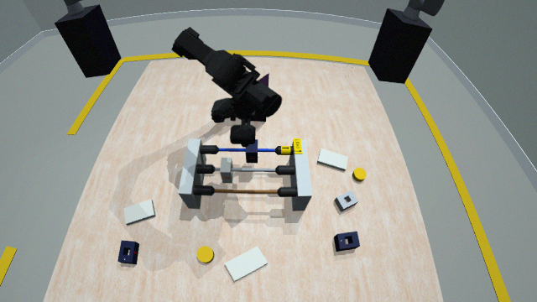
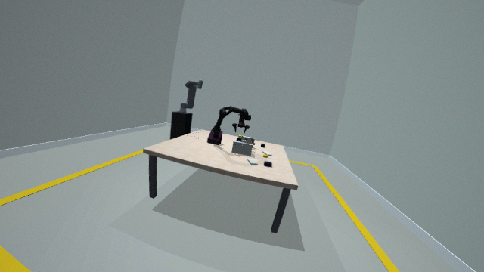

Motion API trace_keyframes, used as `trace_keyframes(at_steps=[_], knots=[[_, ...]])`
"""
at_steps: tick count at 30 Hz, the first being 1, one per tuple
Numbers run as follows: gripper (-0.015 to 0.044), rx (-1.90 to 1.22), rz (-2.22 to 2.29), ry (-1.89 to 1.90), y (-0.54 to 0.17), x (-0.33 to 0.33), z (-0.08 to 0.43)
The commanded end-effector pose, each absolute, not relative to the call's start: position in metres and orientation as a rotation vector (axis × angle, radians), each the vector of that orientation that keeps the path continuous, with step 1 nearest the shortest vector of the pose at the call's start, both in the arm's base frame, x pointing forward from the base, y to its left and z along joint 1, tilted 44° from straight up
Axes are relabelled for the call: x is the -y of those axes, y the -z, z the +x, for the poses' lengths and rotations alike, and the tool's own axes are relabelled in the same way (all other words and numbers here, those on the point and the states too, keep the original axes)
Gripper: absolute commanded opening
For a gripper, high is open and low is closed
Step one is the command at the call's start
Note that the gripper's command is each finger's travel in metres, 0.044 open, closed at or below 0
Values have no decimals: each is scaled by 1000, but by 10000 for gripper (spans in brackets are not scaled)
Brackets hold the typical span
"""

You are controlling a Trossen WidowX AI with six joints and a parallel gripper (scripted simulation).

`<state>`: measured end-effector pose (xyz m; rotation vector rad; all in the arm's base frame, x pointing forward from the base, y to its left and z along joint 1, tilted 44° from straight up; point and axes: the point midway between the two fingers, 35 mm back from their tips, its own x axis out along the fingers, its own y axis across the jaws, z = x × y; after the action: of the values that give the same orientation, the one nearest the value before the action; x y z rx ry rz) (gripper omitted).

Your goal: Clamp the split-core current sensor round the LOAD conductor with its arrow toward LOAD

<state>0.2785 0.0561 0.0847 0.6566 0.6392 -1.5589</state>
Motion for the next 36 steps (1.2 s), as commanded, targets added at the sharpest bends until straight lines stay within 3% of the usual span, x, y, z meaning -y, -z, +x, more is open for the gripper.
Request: trace_keyframes(at_steps=[1, 23, 36], knots=[[440, -640, 658, 1563, -85, -56, 278], [440, -640, 642, 1554, -83, -57, 277], [440, -504, -456, 945, -18, -102, 191]])
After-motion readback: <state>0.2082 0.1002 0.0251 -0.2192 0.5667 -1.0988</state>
